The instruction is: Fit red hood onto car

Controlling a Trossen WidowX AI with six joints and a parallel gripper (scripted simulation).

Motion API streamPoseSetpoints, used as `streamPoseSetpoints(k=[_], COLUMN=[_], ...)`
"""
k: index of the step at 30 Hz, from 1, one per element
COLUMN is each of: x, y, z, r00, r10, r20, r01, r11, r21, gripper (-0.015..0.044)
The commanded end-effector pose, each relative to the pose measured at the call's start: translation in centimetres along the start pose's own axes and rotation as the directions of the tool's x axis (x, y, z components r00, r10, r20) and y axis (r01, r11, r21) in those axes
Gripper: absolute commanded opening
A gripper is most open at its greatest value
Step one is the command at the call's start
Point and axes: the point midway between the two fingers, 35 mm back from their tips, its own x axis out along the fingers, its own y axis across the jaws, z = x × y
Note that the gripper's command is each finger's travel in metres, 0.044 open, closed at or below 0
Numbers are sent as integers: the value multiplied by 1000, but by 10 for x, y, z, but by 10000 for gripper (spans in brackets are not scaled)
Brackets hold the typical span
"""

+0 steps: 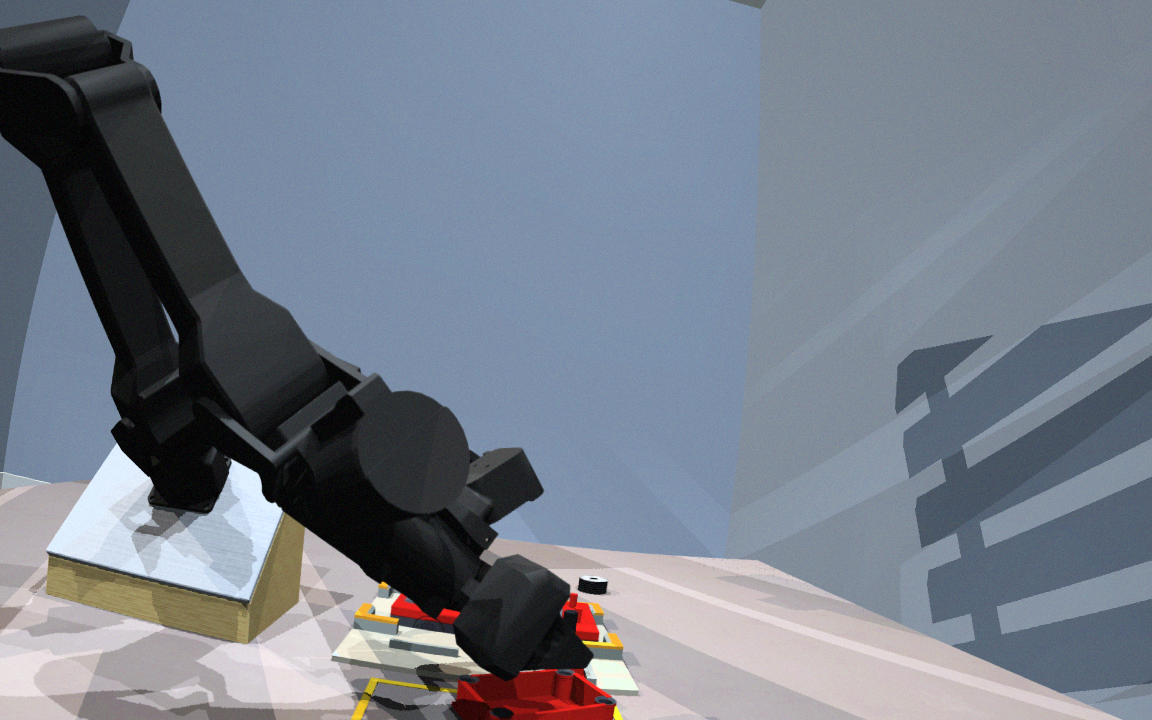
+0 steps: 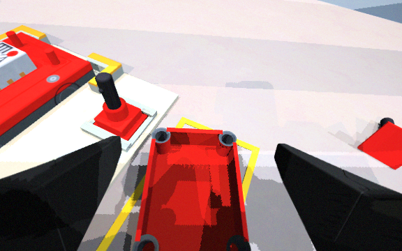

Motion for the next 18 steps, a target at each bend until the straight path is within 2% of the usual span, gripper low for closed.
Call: streamPoseSetpoints(k=[1,18], x=[2,8], y=[2,2], z=[-4,-14], r00=[1000,1000], r10=[8,5], r20=[-2,-1], r01=[-8,-5], r11=[1000,1000], r21=[0,-1], gripper=[440,440])
